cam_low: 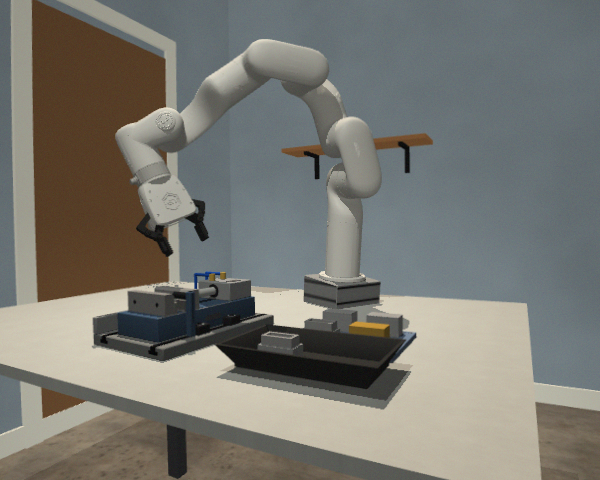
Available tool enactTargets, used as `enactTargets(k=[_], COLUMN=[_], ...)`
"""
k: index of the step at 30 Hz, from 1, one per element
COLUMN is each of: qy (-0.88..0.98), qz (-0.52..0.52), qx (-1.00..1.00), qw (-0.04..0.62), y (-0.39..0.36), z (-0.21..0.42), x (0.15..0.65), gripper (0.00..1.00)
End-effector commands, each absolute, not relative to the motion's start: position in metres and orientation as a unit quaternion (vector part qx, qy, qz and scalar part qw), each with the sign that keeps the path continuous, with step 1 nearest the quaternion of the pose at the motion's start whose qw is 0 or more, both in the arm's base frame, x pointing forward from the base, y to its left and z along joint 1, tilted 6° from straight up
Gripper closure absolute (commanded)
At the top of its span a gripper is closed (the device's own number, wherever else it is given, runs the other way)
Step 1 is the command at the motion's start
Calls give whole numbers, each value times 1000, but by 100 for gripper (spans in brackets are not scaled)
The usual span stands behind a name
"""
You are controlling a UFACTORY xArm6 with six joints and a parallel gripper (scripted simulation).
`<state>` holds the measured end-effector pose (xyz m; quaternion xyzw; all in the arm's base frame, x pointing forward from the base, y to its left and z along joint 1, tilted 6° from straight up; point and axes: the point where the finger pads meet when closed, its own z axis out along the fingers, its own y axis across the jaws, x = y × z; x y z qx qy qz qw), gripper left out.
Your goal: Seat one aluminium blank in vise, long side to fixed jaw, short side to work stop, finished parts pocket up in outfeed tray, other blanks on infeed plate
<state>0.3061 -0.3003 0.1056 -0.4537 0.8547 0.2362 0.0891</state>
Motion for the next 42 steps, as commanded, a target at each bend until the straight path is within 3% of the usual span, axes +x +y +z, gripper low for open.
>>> enactTargets(k=[1,22,42], qy=[856,845,823], qz=[216,135,55], qx=[-466,-518,-565], qw=[63,9,12], y=[-272,-147,-16], z=[113,133,151], x=[331,392,407], gripper=[0,0,0])
